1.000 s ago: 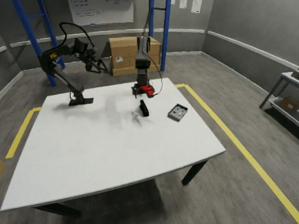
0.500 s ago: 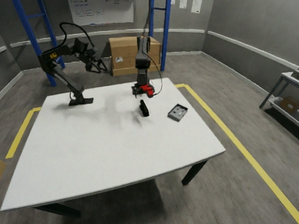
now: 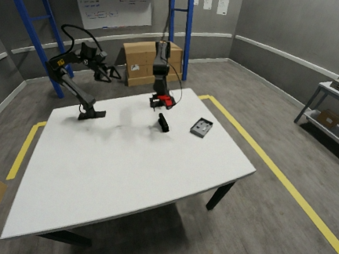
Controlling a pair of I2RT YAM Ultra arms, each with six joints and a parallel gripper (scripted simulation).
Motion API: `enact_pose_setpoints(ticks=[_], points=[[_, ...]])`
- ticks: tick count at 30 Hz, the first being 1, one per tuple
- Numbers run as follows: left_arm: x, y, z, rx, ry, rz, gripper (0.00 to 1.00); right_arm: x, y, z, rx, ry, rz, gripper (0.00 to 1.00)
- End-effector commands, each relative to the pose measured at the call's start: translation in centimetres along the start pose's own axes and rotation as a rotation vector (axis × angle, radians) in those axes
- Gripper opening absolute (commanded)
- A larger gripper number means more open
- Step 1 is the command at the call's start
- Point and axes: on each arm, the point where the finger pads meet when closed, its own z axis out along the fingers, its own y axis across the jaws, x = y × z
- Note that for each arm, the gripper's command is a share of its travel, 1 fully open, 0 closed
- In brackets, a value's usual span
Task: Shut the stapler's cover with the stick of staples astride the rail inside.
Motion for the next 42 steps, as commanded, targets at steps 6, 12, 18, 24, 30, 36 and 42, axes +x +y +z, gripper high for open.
enact_pose_setpoints(ticks=[6, 12, 18, 24, 30, 36, 42], points=[[-2.3, 0.2, -1.5, -0.011, -0.34, 0.201, 1.0, -3.3, -8.3, 0.8, 0.233, -0.151, 0.19, 1.0], [-2.1, 0.1, -1.9, 0.006, -0.523, 0.332, 1.0, -1.6, -17.3, -0.2, 0.487, -0.196, 0.32, 1.0], [-2.0, 0.2, -2.1, 0.009, -0.669, 0.435, 1.0, 0.3, -25.4, -3.9, 0.732, -0.264, 0.409, 1.0], [-1.8, 0.4, -2.0, 0.005, -0.727, 0.467, 1.0, 2.4, -29.4, -6.7, 0.873, -0.285, 0.449, 1.0], [-1.2, 1.1, -1.4, -0.009, -0.735, 0.455, 1.0, 4.7, -33.1, -10.4, 1.021, -0.303, 0.48, 1.0], [-1.4, 1.1, -1.9, -0.011, -0.746, 0.453, 1.0, 6.2, -34.0, -11.4, 1.064, -0.275, 0.494, 1.0], [-1.4, 1.1, -1.9, -0.011, -0.746, 0.453, 1.0, 6.1, -34.0, -11.4, 1.063, -0.275, 0.494, 1.0]])
